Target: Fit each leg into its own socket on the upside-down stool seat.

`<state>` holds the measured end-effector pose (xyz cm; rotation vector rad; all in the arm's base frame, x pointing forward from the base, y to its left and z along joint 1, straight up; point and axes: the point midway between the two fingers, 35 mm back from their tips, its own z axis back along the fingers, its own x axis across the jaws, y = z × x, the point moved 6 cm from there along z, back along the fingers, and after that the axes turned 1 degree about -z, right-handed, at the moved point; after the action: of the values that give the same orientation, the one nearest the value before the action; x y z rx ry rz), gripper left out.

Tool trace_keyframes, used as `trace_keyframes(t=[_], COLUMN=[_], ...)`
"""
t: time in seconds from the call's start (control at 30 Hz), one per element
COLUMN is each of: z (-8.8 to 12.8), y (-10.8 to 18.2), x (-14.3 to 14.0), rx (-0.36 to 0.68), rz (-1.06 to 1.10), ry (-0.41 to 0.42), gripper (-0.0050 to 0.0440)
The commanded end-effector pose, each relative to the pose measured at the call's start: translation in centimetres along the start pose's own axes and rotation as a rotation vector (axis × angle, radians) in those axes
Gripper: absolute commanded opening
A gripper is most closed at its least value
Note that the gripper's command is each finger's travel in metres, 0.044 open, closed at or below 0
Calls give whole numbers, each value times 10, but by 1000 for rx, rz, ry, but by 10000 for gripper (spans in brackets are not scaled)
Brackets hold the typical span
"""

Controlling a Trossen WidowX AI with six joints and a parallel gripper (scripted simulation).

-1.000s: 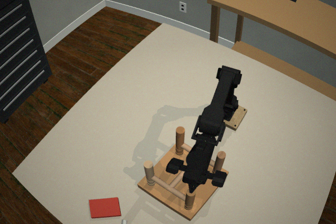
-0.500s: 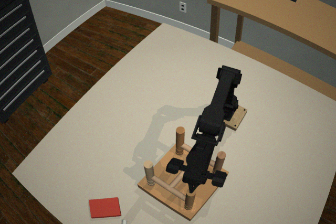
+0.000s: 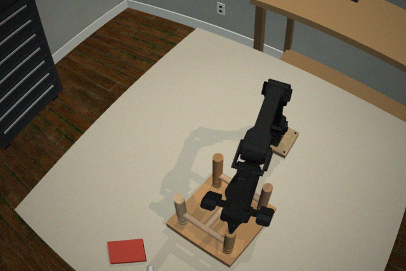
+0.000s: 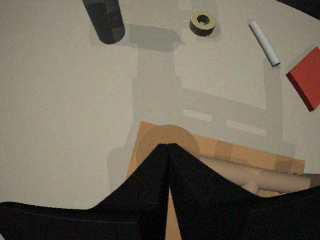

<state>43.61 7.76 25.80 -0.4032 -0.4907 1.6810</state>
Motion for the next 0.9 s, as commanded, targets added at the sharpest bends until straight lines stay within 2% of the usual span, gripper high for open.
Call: trace_keyframes(t=[0.0,0.87], z=[-11,-14], y=[9,10], x=[0,0], rx=[35,35], rz=[-2,-2], ry=[3,3], gripper=[0,0])
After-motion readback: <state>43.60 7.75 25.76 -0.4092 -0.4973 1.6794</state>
